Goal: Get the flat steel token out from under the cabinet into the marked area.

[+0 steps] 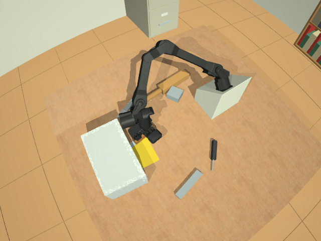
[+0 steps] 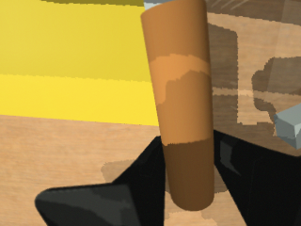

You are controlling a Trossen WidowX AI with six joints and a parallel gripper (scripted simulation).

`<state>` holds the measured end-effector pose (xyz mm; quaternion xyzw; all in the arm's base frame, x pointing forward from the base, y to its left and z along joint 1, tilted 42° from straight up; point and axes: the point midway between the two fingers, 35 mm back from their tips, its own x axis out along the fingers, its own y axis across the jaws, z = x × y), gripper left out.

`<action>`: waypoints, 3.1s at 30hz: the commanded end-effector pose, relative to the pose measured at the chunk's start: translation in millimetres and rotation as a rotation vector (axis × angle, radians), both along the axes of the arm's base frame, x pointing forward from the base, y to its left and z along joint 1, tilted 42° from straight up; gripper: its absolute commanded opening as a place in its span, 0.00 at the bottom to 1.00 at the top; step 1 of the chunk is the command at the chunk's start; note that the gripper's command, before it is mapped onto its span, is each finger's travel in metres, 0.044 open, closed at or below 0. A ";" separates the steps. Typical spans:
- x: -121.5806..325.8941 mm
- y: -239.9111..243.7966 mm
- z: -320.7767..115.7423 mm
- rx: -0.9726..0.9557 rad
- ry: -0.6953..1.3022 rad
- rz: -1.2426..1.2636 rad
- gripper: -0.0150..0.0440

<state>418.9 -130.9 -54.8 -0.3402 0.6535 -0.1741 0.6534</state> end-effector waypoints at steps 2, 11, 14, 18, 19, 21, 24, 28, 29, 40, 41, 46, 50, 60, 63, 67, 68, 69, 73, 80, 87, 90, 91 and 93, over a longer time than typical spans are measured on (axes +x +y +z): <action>-2.6 6.9 -7.8 0.012 0.006 0.004 0.25; -4.6 13.3 -13.8 0.012 0.006 0.004 0.25; -5.3 15.5 -15.8 0.012 0.006 0.004 0.25; -5.8 17.3 -17.5 0.012 0.006 0.004 0.25; -5.8 17.3 -17.5 0.012 0.006 0.004 0.25; -5.8 17.3 -17.5 0.012 0.006 0.004 0.25; -6.0 17.2 -17.4 0.012 0.006 0.004 0.25; -7.9 16.5 -17.1 0.012 0.006 0.004 0.25; -8.7 16.2 -17.0 0.012 0.006 0.004 0.25; -18.4 13.3 -15.6 0.012 0.007 0.004 0.25; -19.3 13.0 -15.5 0.012 0.007 0.004 0.25; -23.7 11.9 -15.0 0.012 0.007 0.004 0.25; -27.2 10.9 -14.6 0.012 0.008 0.004 0.25; -36.6 8.6 -13.7 0.012 0.008 0.004 0.25; -39.3 7.9 -13.4 0.012 0.008 0.004 0.25; -43.1 6.9 -13.0 0.012 0.009 0.004 0.25; -44.0 6.7 -12.9 0.012 0.009 0.004 0.25; -44.9 6.5 -12.8 0.012 0.009 0.004 0.25; -48.8 5.5 -12.5 0.012 0.009 0.004 0.25; -55.6 3.8 -11.8 0.012 0.009 0.004 0.25; -62.3 2.1 -11.1 0.012 0.010 0.004 0.25; -65.2 1.3 -10.8 0.012 0.010 0.004 0.25; -66.2 1.1 -10.7 0.012 0.010 0.004 0.25; -68.2 0.6 -10.5 0.012 0.010 0.004 0.25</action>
